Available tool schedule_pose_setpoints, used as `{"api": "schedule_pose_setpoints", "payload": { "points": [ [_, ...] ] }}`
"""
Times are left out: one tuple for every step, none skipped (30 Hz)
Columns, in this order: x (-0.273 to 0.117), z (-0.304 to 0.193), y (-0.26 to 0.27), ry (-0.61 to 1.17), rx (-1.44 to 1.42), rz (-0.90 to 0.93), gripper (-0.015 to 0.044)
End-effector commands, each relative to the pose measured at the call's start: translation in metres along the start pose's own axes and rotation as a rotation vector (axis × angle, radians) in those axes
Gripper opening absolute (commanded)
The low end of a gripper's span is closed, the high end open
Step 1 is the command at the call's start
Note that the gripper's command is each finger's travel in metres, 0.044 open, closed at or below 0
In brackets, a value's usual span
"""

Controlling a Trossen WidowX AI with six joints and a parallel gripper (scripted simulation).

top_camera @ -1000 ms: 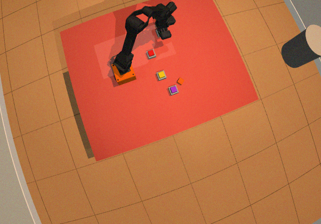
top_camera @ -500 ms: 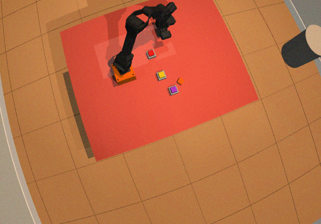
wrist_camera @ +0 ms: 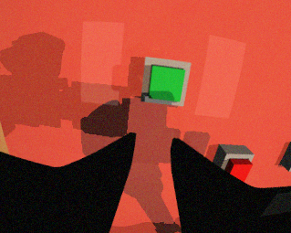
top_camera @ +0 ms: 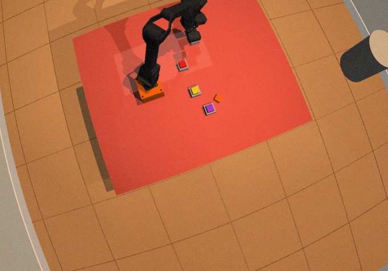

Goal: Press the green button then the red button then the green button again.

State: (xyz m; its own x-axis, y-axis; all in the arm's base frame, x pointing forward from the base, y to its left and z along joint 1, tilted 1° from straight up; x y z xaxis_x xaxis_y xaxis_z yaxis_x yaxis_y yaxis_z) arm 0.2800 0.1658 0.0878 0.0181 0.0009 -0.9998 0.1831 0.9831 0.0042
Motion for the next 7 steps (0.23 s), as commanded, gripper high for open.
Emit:
{"api": "schedule_pose_setpoints", "payload": {
  "points": [
    [-0.0296,-0.0248,0.0104,-0.013,-0.012,0.016,0.0204],
    [-0.0296,-0.0248,0.0104,-0.013,-0.012,0.016,0.0230],
    [-0.0296,-0.0248,0.0104,-0.013,-0.012,0.016,0.0256],
    [-0.0296,-0.0248,0.0104,-0.013,-0.012,0.016,0.0283],
    [-0.0296,-0.0248,0.0104,-0.013,-0.012,0.016,0.0309],
    [-0.0296,-0.0248,0.0104,-0.013,-0.012,0.016,0.0335],
    [-0.0296,-0.0248,0.0104,-0.013,-0.012,0.016,0.0335]
  ]
}}
Point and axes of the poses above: the point midway between the two fingers, 35 mm back from their tips, its own x axis out along the fingers, its own y axis across the jaws, z = x × y, the point moved 4 cm from there along -x, back along the fingers, and after that the axes turned 5 degrees about x, right-handed, at the moved point
